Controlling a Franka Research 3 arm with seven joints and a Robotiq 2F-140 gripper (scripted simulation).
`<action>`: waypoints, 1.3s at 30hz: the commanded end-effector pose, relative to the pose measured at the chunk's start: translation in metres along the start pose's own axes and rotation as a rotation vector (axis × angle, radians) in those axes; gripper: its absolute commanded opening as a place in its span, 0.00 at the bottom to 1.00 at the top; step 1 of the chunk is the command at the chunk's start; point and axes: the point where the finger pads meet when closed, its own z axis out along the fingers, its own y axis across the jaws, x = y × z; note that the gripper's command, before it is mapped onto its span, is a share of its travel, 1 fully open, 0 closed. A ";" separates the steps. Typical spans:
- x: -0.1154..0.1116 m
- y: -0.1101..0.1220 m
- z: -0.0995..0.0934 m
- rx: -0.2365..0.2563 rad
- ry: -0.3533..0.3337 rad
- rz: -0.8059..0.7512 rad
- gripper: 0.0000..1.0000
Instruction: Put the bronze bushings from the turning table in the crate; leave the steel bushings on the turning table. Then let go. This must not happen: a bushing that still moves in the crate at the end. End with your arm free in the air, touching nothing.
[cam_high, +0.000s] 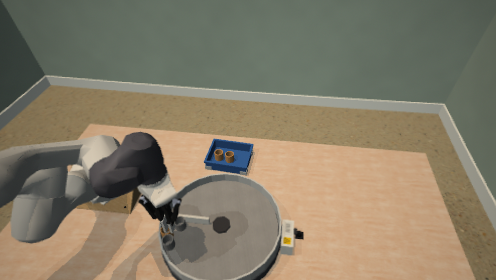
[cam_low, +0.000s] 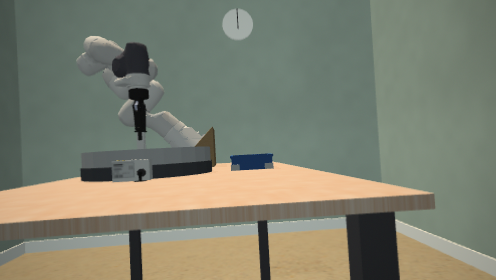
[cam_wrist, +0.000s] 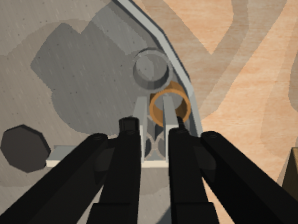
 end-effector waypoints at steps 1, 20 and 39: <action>0.000 0.000 0.000 0.003 0.002 0.000 0.10; 0.000 0.000 0.000 0.003 0.002 0.000 0.10; 0.000 0.000 0.007 0.003 0.002 0.000 0.10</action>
